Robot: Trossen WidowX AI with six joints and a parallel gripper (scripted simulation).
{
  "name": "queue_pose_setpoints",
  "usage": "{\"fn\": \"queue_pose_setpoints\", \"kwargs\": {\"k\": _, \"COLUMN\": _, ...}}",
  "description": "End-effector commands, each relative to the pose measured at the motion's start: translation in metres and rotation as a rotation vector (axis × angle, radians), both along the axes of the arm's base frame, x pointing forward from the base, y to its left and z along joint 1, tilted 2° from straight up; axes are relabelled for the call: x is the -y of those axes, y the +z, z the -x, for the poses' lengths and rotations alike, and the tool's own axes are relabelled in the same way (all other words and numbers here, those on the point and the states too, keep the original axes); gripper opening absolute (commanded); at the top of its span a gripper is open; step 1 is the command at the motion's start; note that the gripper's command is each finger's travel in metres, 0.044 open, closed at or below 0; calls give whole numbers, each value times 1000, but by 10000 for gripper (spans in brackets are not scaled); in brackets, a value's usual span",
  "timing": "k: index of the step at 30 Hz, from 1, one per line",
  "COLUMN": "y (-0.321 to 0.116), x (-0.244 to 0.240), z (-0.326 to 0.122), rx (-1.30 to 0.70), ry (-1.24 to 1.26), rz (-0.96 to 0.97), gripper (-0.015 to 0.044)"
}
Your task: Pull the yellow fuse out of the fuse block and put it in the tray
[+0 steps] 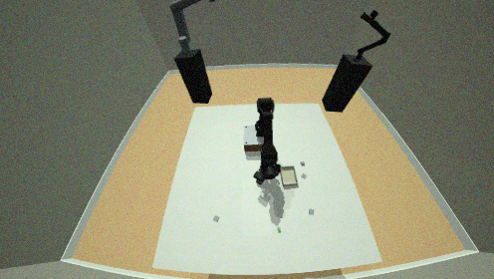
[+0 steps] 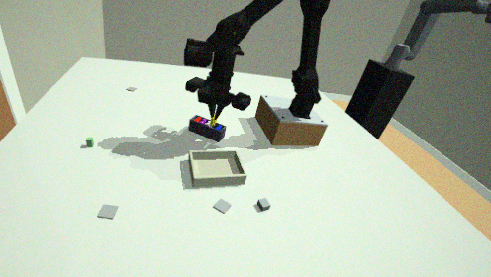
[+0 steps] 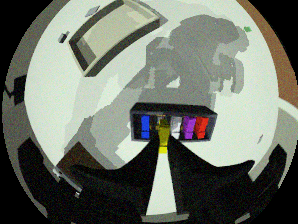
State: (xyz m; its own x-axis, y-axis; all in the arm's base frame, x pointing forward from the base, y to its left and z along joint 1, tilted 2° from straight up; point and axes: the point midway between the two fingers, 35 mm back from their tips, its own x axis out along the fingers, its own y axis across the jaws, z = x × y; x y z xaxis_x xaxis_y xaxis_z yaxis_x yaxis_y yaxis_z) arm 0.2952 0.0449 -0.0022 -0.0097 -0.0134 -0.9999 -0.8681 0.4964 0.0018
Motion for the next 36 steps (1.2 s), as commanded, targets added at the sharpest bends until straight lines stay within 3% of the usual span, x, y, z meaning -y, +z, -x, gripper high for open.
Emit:
{"fn": "queue_pose_setpoints", "kwargs": {"k": 1, "y": 3, "x": -1, "z": 0, "rx": 1, "ry": 2, "rz": -4, "gripper": 0}}
{"fn": "queue_pose_setpoints", "kwargs": {"k": 36, "y": 33, "x": -2, "z": -1, "rx": 1, "ry": 2, "rz": -5, "gripper": 0}}
